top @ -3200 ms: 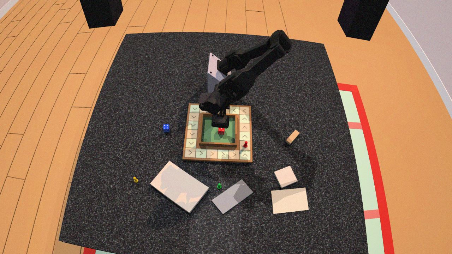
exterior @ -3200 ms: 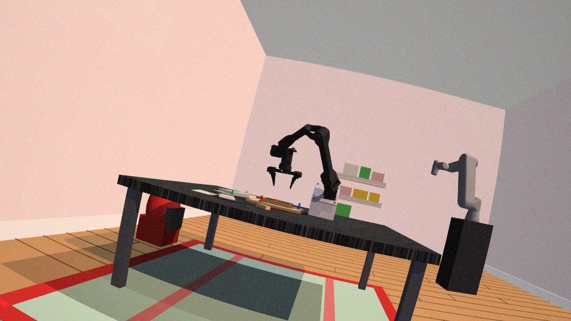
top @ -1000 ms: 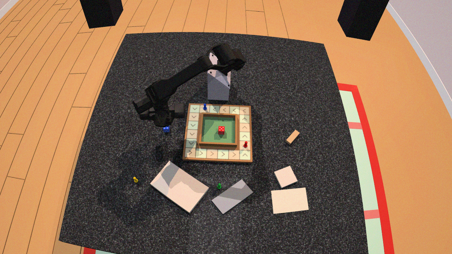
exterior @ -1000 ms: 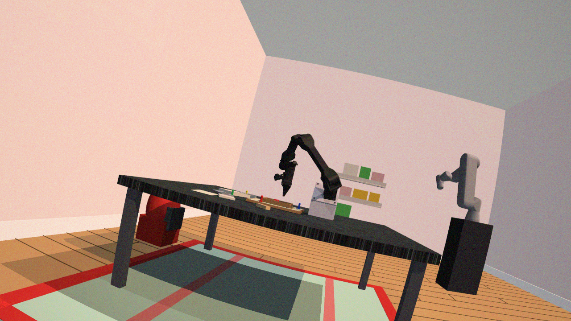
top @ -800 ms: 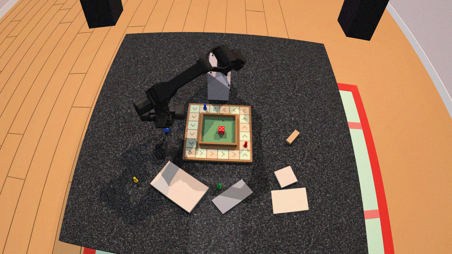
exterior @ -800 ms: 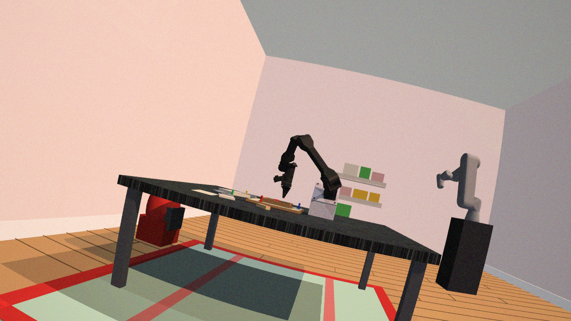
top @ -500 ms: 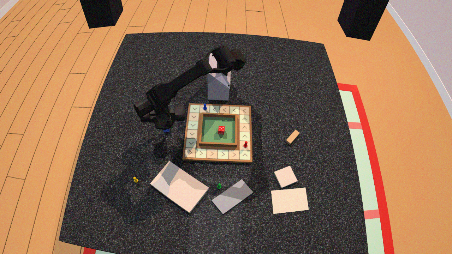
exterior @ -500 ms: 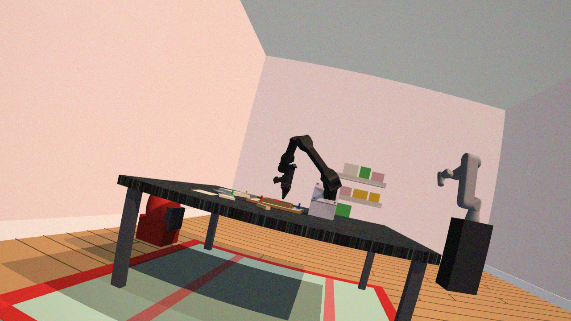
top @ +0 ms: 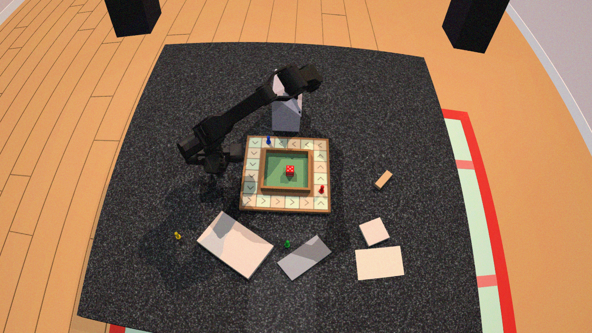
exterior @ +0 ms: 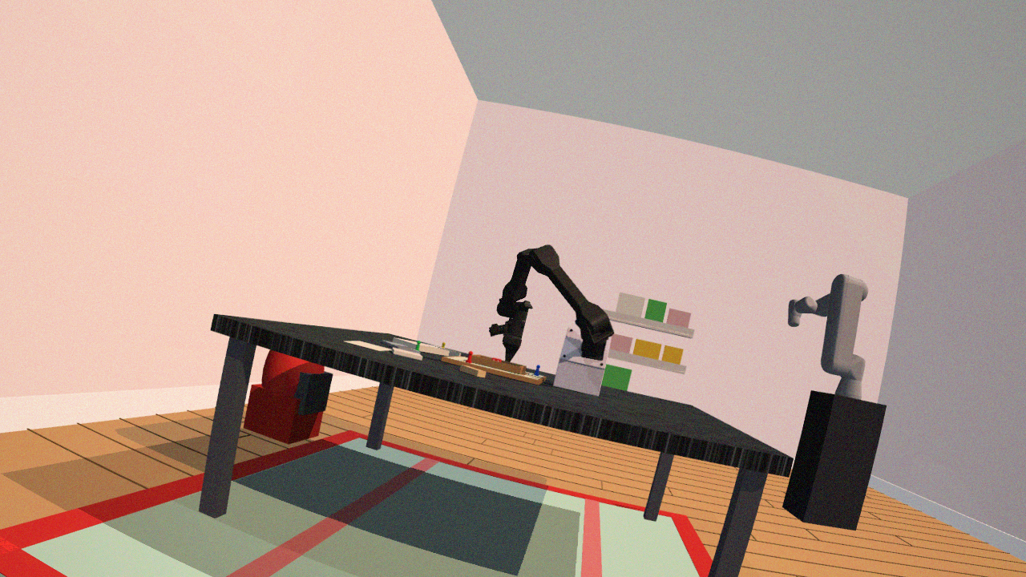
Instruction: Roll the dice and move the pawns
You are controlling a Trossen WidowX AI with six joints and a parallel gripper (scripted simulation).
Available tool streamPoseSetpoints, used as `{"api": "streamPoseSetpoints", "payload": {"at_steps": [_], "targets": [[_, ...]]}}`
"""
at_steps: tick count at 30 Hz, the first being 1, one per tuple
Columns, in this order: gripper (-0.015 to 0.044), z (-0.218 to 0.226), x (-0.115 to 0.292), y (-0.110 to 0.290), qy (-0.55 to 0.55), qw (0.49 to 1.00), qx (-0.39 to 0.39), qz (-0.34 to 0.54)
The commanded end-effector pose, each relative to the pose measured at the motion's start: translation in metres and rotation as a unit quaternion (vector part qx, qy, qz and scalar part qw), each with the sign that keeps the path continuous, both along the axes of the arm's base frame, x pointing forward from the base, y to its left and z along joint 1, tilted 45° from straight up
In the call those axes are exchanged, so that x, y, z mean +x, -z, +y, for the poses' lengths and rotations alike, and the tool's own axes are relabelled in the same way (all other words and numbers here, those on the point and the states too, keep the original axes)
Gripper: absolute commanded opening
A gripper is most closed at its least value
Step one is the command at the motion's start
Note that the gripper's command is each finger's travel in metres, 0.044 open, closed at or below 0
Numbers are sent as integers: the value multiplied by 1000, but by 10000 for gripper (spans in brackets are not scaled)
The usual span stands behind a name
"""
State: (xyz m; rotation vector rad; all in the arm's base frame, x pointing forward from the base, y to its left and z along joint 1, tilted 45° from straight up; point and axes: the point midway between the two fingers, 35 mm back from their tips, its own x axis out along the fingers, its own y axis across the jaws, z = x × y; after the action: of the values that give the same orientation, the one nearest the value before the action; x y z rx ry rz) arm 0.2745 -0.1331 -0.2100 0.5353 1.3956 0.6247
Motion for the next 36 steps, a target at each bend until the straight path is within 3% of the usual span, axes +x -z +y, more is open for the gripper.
{"api": "streamPoseSetpoints", "payload": {"at_steps": [1, 2, 9, 15, 17, 36], "targets": [[275, 7, -3, 5, 1, 1000, 7, 6], [275, 7, -3, 5, 1, 1000, 7, 6], [91, 7, -3, 5, 1, 1000, 7, 6], [51, 7, -3, 5, 1, 1000, 7, 6], [0, 6, -3, 5, 1, 1000, 7, 6], [0, -81, -1, -82, 1, 1000, 4, 7]]}}
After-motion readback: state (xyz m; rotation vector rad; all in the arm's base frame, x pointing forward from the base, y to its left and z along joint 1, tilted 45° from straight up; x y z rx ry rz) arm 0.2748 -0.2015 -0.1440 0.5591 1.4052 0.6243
